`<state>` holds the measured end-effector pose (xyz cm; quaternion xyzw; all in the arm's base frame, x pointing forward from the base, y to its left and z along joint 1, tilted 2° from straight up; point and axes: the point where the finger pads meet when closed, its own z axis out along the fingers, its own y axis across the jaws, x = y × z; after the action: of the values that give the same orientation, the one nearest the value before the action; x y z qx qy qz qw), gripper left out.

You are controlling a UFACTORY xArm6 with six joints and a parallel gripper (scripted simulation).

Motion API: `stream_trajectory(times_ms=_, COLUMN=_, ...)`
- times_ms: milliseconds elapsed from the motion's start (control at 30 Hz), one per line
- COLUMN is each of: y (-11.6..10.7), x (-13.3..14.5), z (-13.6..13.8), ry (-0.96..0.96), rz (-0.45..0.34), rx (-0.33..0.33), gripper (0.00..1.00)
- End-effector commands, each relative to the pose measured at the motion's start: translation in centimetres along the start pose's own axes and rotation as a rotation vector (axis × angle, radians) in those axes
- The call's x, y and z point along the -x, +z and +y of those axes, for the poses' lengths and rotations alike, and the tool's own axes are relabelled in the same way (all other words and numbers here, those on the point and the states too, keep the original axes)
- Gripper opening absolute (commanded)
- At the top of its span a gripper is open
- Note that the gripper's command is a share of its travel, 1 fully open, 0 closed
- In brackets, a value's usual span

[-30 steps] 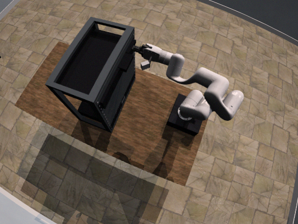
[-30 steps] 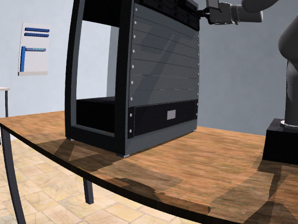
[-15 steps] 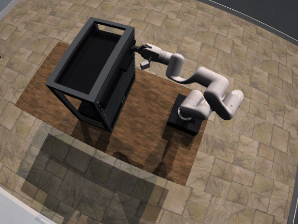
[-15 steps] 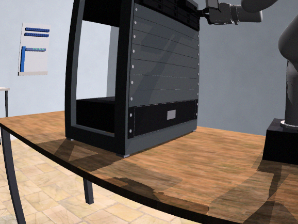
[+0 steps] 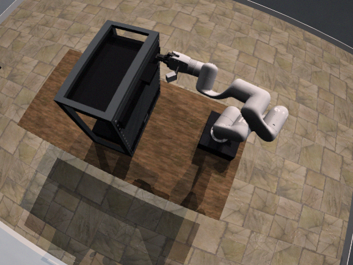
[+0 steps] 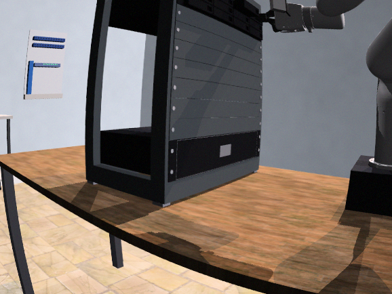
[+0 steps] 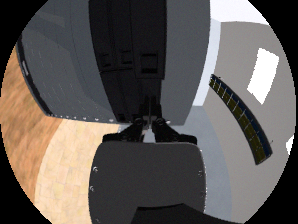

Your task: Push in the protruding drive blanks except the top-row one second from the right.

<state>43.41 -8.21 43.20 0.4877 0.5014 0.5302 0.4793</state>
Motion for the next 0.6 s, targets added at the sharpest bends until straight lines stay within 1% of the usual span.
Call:
stream_trajectory(times_ms=0, y=0.21, x=0.0, z=0.2, ry=-0.001, rz=0.0, rx=0.003, gripper=0.0)
stream_trajectory(times_ms=567, y=0.45, x=-0.01, z=0.2, ry=-0.001, rz=0.0, rx=0.003, gripper=0.0)
